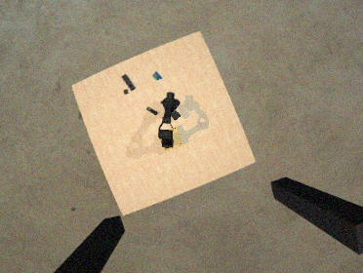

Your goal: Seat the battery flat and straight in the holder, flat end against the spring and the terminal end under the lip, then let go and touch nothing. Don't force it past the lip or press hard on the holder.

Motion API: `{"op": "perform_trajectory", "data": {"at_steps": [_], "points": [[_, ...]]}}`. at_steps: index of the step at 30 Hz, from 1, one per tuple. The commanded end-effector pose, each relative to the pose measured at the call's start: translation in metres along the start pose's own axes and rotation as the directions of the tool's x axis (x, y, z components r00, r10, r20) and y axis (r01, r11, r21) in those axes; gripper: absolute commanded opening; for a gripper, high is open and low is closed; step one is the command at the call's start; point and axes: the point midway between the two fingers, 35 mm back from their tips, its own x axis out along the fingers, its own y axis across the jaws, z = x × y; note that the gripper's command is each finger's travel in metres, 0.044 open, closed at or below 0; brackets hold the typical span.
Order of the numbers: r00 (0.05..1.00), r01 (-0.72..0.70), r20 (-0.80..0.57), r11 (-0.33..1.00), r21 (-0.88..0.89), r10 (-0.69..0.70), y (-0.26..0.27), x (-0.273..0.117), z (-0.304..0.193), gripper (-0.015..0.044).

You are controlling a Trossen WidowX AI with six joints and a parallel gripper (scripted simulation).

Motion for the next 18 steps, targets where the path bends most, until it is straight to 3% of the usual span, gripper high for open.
{"op": "perform_trajectory", "data": {"at_steps": [1,18], "points": [[1.0,0.014,-0.007,0.999,0.031,-0.014,0.0,-0.001,0.002,0.0235],[1.0,0.015,-0.009,0.999,0.032,-0.015,0.0,0.024,0.002,0.0235]]}}
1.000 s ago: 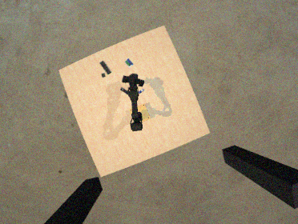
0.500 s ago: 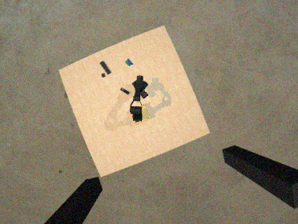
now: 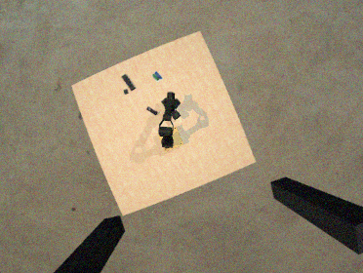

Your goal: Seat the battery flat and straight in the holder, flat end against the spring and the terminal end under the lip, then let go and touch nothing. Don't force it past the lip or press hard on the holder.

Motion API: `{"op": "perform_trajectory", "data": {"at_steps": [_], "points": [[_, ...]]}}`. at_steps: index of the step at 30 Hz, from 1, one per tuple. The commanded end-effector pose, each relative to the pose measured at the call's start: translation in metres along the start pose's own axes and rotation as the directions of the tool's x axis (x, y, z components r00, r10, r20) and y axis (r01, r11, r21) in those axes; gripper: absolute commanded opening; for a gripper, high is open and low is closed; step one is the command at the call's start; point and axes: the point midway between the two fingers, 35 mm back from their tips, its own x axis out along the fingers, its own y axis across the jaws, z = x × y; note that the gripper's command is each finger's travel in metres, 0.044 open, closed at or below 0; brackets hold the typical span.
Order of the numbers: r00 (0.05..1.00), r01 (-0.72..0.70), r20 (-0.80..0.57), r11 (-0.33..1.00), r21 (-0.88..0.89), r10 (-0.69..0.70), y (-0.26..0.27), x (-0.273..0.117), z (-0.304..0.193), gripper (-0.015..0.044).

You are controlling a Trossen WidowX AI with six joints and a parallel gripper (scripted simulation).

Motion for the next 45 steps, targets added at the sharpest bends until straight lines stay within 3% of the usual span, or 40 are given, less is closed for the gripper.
{"op": "perform_trajectory", "data": {"at_steps": [1,17,21,32,40,45], "points": [[1.0,0.01,-0.005,1.0,0.006,-0.01,-0.003,0.008,-0.002,0.0235],[1.0,0.01,-0.003,1.0,0.005,-0.01,-0.004,0.032,-0.002,0.0235],[1.0,0.01,-0.003,1.0,0.005,-0.01,-0.004,0.032,-0.002,0.013],[1.0,0.01,-0.003,1.0,0.005,-0.01,-0.004,0.032,-0.002,0.0073],[1.0,0.009,-0.003,1.0,0.005,-0.009,-0.003,-0.017,-0.002,0.0073],[1.0,0.009,-0.004,0.999,-0.041,-0.009,0.0,-0.019,-0.004,0.0073]]}}
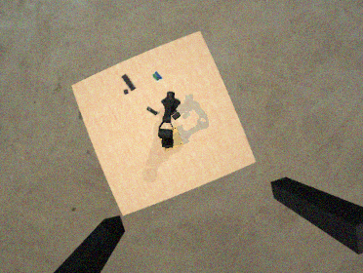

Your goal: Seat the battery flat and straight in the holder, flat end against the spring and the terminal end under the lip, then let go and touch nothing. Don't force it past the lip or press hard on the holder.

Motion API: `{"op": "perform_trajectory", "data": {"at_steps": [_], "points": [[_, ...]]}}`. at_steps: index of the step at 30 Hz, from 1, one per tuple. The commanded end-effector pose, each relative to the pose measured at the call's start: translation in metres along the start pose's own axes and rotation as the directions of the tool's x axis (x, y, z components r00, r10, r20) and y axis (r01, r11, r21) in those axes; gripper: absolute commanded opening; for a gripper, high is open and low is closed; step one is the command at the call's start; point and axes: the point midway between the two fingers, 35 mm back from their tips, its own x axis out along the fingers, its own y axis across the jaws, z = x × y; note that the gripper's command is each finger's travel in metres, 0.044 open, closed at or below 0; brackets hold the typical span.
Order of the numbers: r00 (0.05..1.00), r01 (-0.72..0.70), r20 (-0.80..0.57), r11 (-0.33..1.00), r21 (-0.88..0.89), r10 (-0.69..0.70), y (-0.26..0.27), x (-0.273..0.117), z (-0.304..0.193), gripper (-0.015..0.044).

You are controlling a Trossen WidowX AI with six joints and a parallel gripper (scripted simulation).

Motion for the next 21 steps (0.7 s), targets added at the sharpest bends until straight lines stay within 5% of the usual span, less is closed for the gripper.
{"op": "perform_trajectory", "data": {"at_steps": [1,10,21], "points": [[1.0,0.002,-0.001,0.995,-0.095,-0.002,0.006,-0.004,-0.005,0.0073],[1.0,-0.004,-0.006,0.749,-0.663,0.0,0.046,-0.012,-0.042,0.0073],[1.0,-0.013,-0.013,0.07,-0.997,0.0,0.085,-0.024,-0.099,0.0073]]}}
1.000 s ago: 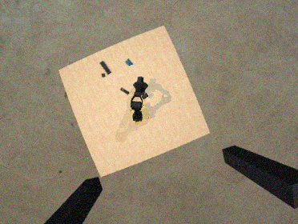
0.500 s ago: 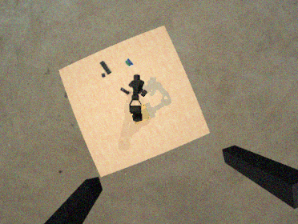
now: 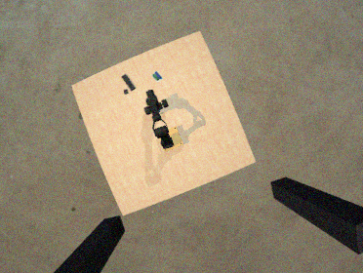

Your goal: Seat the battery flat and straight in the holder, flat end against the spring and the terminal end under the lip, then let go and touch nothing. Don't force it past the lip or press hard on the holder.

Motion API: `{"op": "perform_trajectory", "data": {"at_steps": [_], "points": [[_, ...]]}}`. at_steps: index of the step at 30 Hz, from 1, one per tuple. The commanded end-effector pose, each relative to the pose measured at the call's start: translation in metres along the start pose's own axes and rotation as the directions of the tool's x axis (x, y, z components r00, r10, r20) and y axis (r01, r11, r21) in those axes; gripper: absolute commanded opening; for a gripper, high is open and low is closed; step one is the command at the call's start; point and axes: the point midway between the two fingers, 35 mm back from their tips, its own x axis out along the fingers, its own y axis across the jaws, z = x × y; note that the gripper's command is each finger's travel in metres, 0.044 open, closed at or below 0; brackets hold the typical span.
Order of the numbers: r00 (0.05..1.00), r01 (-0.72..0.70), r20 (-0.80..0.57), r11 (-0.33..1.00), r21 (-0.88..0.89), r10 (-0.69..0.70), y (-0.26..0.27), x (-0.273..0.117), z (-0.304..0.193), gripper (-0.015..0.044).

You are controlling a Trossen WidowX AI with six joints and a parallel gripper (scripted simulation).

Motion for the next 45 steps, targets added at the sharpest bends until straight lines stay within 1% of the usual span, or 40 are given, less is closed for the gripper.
{"op": "perform_trajectory", "data": {"at_steps": [1,5,7,8,14,31,45], "points": [[1.0,0.002,0.0,0.969,-0.246,-0.002,0.021,-0.004,0.007,0.0073],[1.0,0.0,0.001,0.862,-0.507,0.001,0.047,-0.008,0.012,0.0073],[1.0,-0.002,-0.001,0.811,-0.585,0.002,0.055,-0.01,0.013,0.0073],[1.0,-0.004,-0.002,0.805,-0.593,0.003,0.056,-0.01,0.013,0.0073],[1.0,-0.005,-0.01,0.804,-0.595,-0.001,0.056,-0.008,0.013,0.0073],[0.967,-0.014,-0.214,0.817,-0.576,-0.135,0.051,0.03,0.008,0.0073],[0.947,-0.022,-0.275,0.821,-0.571,-0.166,0.052,0.035,0.011,0.0073]]}}
